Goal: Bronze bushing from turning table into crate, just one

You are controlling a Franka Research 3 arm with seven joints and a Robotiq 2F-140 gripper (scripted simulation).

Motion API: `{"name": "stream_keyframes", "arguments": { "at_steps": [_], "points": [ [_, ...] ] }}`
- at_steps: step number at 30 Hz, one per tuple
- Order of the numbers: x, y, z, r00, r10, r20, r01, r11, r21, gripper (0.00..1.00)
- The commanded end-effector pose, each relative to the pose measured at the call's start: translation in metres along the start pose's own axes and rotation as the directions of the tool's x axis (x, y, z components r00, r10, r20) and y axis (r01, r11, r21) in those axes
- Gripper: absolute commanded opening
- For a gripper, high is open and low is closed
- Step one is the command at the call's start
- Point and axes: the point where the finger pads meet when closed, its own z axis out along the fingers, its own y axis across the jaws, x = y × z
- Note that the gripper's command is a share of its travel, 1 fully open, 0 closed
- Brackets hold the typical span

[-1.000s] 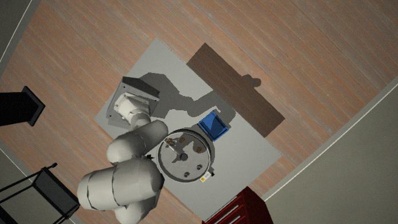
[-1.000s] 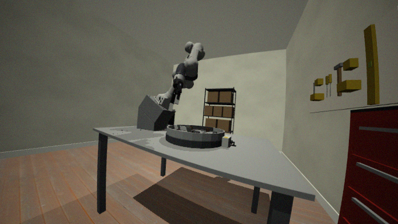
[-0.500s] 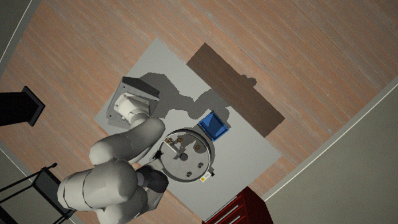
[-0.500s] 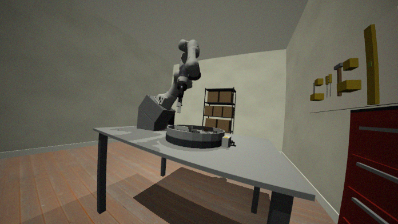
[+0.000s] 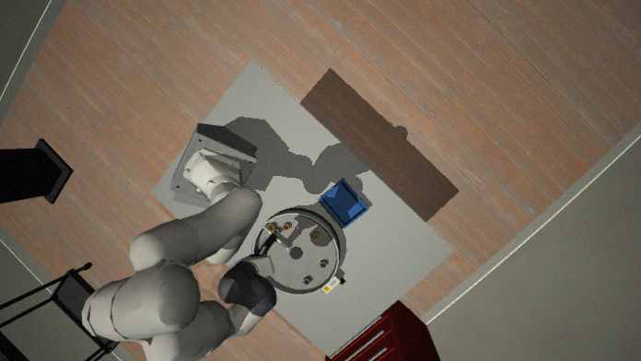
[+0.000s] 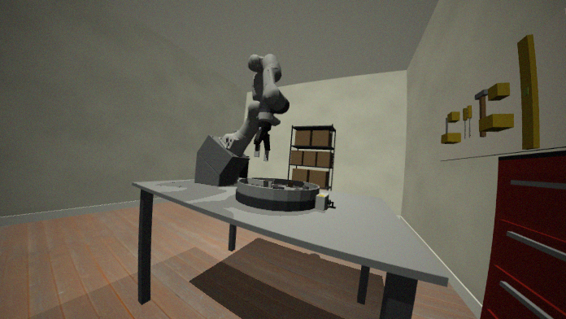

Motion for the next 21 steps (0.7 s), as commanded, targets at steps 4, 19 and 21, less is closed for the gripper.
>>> {"name": "stream_keyframes", "arguments": {
  "at_steps": [4,19,21],
  "points": [
    [-0.002,-0.042,-0.007,0.977,0.207,0.050,-0.210,0.974,0.089,1.00],
    [-0.001,-0.047,-0.008,0.973,0.223,0.056,-0.228,0.969,0.099,1.00],
    [-0.001,-0.047,-0.008,0.973,0.223,0.056,-0.228,0.969,0.099,1.00]
  ]
}}
